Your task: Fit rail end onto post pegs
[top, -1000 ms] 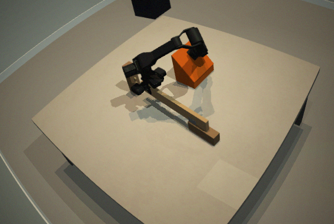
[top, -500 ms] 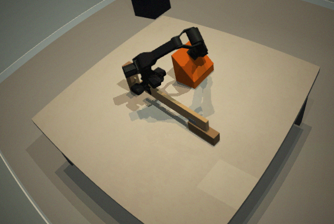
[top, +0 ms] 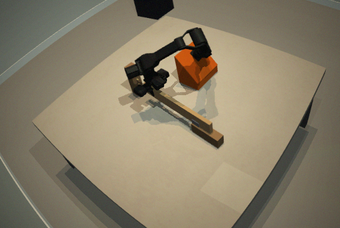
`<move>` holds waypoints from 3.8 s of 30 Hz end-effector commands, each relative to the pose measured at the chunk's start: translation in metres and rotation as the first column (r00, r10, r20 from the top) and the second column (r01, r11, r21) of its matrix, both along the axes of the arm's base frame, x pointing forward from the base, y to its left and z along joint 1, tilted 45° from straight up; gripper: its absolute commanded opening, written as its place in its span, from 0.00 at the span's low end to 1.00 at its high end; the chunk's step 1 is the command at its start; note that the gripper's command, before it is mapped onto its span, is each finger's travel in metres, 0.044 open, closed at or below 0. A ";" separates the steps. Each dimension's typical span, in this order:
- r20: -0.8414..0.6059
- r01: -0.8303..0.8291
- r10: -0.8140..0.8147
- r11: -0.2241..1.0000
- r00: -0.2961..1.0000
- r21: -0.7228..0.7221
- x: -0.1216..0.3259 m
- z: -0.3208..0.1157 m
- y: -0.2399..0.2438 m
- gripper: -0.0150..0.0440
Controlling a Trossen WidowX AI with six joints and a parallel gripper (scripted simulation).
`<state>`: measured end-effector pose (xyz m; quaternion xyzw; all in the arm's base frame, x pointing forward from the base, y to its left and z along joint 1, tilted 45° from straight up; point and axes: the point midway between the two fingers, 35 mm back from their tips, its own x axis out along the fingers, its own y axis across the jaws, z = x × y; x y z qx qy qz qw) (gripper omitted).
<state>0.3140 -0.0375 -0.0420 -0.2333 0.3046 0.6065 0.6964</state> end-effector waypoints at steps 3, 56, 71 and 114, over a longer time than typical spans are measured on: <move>0.001 0.004 -0.004 1.000 1.000 -0.001 0.000 0.002 -0.003 0.25; 0.001 0.004 -0.004 1.000 1.000 -0.002 -0.001 -0.003 -0.008 0.25; 0.001 0.004 -0.004 1.000 1.000 -0.002 -0.001 -0.006 -0.012 0.25; 0.001 0.004 -0.004 1.000 1.000 -0.003 -0.002 -0.015 -0.021 0.25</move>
